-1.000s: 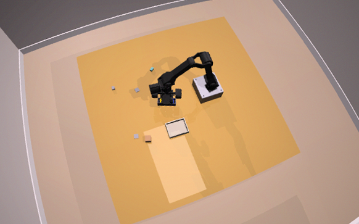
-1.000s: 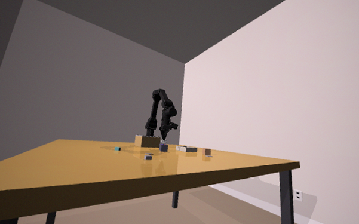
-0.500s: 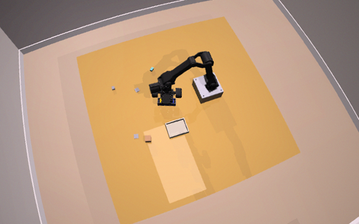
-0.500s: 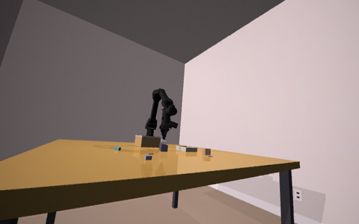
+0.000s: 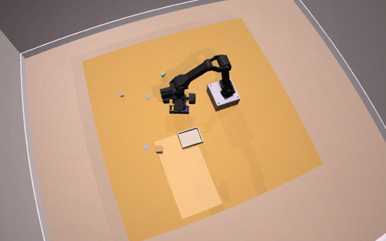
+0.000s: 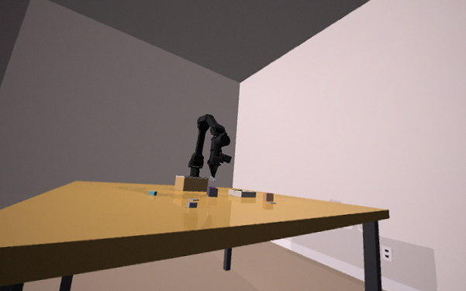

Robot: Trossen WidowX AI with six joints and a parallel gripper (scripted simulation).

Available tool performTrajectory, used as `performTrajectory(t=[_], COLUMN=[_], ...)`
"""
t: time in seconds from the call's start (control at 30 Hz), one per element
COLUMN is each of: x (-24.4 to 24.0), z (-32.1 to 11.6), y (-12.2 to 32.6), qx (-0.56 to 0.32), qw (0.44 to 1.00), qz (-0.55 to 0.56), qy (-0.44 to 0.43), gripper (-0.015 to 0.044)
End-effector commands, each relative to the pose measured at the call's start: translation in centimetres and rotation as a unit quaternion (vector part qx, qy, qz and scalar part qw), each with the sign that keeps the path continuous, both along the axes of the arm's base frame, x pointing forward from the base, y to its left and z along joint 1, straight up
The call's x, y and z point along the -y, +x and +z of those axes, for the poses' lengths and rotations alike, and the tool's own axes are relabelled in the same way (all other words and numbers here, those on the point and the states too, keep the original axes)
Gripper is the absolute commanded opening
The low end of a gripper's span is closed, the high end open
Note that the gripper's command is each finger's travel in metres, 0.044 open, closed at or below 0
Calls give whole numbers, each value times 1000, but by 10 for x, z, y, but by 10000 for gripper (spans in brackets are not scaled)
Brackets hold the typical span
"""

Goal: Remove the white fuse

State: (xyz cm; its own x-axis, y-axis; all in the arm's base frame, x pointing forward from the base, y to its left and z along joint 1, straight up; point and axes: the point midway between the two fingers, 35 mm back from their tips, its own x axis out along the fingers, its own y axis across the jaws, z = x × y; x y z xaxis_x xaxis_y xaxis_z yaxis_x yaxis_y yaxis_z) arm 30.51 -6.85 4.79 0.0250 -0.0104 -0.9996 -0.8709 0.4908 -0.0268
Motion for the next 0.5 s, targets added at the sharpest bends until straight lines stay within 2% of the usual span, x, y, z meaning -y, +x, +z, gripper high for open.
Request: performTrajectory(t=[0.0,0.47], x=[-8,-84], z=[3,4], y=[4,27], qx=[1,2], qw=[1000,1000], qz=[-2,-2], qy=[2,6], gripper=[0,0])
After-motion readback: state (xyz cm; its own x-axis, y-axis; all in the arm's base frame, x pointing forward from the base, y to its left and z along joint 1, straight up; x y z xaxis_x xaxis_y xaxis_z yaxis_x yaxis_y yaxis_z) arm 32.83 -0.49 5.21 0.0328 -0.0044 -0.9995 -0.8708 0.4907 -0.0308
